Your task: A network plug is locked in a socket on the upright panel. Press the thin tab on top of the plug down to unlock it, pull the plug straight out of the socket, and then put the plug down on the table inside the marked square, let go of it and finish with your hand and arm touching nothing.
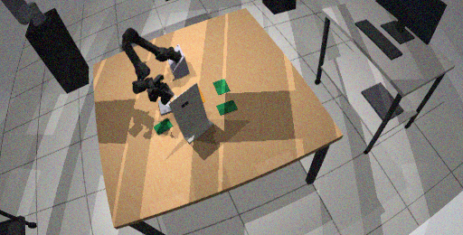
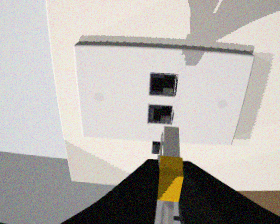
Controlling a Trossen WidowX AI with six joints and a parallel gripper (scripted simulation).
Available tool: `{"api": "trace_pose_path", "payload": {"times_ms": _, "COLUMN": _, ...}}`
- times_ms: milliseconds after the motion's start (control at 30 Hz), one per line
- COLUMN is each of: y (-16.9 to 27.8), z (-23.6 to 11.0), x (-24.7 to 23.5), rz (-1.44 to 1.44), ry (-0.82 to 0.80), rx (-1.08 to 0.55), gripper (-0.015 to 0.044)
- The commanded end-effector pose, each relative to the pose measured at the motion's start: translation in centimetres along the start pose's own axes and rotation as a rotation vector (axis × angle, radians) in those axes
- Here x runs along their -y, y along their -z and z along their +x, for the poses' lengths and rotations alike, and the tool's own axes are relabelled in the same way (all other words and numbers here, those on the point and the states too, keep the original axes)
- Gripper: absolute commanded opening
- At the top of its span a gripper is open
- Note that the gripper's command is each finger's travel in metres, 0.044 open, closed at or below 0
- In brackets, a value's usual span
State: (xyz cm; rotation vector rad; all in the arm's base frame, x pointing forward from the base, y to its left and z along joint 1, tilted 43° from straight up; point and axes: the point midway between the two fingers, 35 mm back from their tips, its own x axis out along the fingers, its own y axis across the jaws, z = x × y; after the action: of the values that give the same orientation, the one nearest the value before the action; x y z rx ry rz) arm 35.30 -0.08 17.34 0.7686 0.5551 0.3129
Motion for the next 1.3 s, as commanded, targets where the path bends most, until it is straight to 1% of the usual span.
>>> {"api": "trace_pose_path", "payload": {"times_ms": 0, "y": 0.2, "z": -0.1, "x": -0.7, "rz": 0.002, "ry": 0.003, "rx": -0.001, "gripper": 0.0000}}
{"api": "trace_pose_path", "payload": {"times_ms": 600, "y": 2.0, "z": -1.7, "x": -5.8, "rz": 0.006, "ry": 0.001, "rx": -0.004, "gripper": 0.0000}}
{"api": "trace_pose_path", "payload": {"times_ms": 700, "y": 2.4, "z": -1.2, "x": -5.2, "rz": 0.033, "ry": 0.029, "rx": -0.004, "gripper": 0.0000}}
{"api": "trace_pose_path", "payload": {"times_ms": 1000, "y": 5.1, "z": 0.9, "x": -1.6, "rz": 0.176, "ry": 0.206, "rx": 0.007, "gripper": 0.0000}}
{"api": "trace_pose_path", "payload": {"times_ms": 1267, "y": 7.6, "z": 2.0, "x": 1.5, "rz": 0.274, "ry": 0.364, "rx": 0.039, "gripper": 0.0000}}
